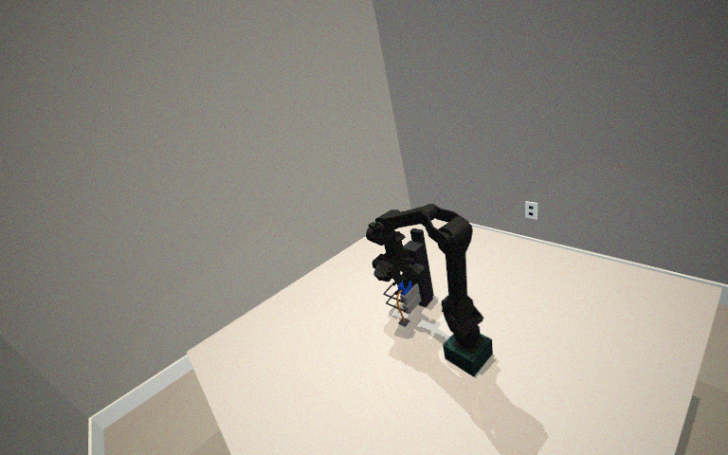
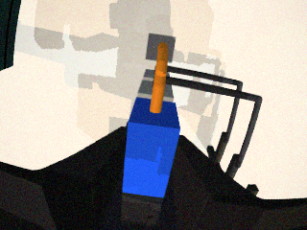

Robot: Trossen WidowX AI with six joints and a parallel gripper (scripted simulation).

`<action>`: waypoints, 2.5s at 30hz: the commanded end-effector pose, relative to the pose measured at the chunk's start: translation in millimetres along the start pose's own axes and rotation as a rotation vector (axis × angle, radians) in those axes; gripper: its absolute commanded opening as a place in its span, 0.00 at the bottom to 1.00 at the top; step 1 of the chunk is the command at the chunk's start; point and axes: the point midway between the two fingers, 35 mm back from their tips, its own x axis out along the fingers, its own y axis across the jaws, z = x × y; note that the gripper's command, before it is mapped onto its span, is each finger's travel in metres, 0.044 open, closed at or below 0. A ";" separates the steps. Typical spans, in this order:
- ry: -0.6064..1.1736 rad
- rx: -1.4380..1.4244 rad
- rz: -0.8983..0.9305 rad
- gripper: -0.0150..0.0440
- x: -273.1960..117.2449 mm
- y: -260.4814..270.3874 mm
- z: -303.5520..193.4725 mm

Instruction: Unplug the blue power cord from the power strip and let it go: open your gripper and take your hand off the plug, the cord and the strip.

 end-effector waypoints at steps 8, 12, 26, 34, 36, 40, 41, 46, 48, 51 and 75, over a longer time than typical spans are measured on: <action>-0.005 0.001 -0.003 0.25 -0.2 -2.5 17.0; -0.005 0.000 -0.002 0.25 -0.2 -2.9 23.7; -0.008 -0.002 -0.001 0.25 -0.2 -1.7 47.1; -0.009 -0.002 -0.001 0.25 -0.3 0.9 59.9; -0.009 -0.003 0.000 0.30 -0.2 1.2 60.2; -0.008 -0.004 0.000 0.48 0.5 0.5 51.2; -0.008 -0.004 0.000 0.52 0.5 0.5 51.2; -0.008 -0.004 0.000 0.74 0.5 0.5 51.2; -0.008 -0.004 0.000 0.83 0.5 0.5 51.2; -0.009 -0.004 0.000 0.97 -1.7 -0.5 61.7; -0.015 -0.004 0.000 1.00 -12.3 0.8 111.6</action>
